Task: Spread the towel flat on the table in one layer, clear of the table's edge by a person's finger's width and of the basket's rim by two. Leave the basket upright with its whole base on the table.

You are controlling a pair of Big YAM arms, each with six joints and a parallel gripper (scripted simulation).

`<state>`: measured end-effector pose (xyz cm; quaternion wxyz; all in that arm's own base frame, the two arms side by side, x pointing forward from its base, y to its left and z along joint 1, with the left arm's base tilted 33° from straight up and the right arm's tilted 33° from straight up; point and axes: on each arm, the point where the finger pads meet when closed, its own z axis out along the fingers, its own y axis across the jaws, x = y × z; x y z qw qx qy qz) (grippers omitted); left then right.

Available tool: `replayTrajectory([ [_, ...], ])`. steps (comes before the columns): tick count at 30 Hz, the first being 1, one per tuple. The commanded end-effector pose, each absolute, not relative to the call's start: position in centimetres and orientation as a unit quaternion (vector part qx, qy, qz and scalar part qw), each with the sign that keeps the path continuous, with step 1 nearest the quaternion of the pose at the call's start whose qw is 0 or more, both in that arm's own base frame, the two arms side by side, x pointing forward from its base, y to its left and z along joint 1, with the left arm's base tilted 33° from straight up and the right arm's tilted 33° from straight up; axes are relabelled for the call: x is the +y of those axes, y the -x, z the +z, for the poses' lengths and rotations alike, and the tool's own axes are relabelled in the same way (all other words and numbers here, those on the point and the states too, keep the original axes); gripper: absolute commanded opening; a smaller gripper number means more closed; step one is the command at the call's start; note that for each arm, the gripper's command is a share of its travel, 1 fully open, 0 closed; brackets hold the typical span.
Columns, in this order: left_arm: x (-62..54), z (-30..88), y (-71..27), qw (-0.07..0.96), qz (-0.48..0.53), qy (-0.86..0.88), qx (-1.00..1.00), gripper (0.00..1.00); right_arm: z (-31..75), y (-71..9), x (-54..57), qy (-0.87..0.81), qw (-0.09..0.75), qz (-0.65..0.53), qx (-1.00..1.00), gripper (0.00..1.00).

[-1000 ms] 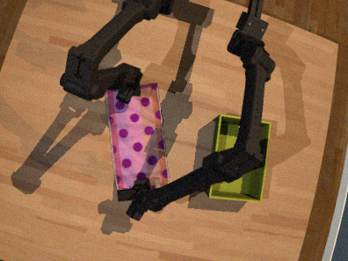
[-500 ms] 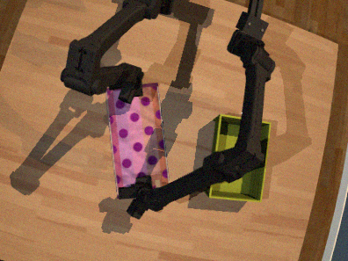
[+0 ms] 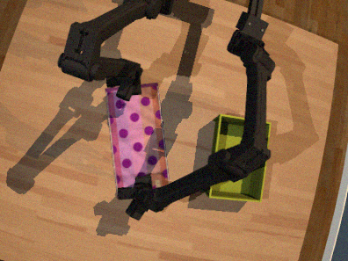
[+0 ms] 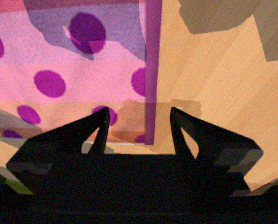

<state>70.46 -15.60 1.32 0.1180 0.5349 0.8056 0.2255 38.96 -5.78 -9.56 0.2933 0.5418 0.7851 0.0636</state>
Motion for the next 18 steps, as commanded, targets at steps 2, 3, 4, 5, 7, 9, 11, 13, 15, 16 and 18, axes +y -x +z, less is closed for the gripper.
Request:
replayTrajectory([
  [2,-16.9,6.9,-72.2,0.176,0.235,-0.508,0.81,0.88,-10.3,-38.2,-6.2,-0.548,0.286,0.056,0.784,0.65],
  [3,-16.7,6.3,-71.8,0.177,0.231,-0.502,0.814,0.99,-10.3,-38.2,-6.2,-0.548,0.286,0.056,0.784,0.65],
  [4,-16.7,6.3,-71.7,0.188,0.228,-0.489,0.82,1.0,-10.3,-38.2,-6.2,-0.548,0.286,0.056,0.784,0.65],
  [5,-15.9,6.5,-71.9,0.206,0.225,-0.466,0.831,1.0,-10.3,-38.2,-6.2,-0.548,0.286,0.056,0.784,0.65],
  [7,-15.4,6.8,-72.1,0.246,0.214,-0.422,0.846,1.0,-10.3,-38.2,-6.2,-0.548,0.286,0.056,0.784,0.65],
  [9,-15.3,7.1,-72.0,0.27,0.206,-0.402,0.851,1.0,-10.3,-38.2,-6.2,-0.548,0.286,0.056,0.784,0.65],
  [11,-15.3,7.3,-71.9,0.295,0.197,-0.379,0.855,1.0,-10.3,-38.2,-6.2,-0.548,0.286,0.056,0.784,0.65],
  [13,-15.3,7.7,-71.7,0.342,0.179,-0.338,0.858,1.0,-10.3,-38.2,-6.2,-0.548,0.286,0.056,0.784,0.65],
  [15,-15.2,8.0,-71.5,0.38,0.163,-0.303,0.858,1.0,-10.3,-38.2,-6.2,-0.548,0.286,0.056,0.784,0.65],
  [16,-15.3,8.2,-71.3,0.398,0.157,-0.287,0.857,1.0,-10.3,-38.2,-6.2,-0.548,0.286,0.056,0.784,0.65],
  [18,-16.4,8.5,-70.9,0.433,0.139,-0.261,0.852,1.0,-10.3,-38.2,-6.2,-0.548,0.286,0.056,0.784,0.65],
])
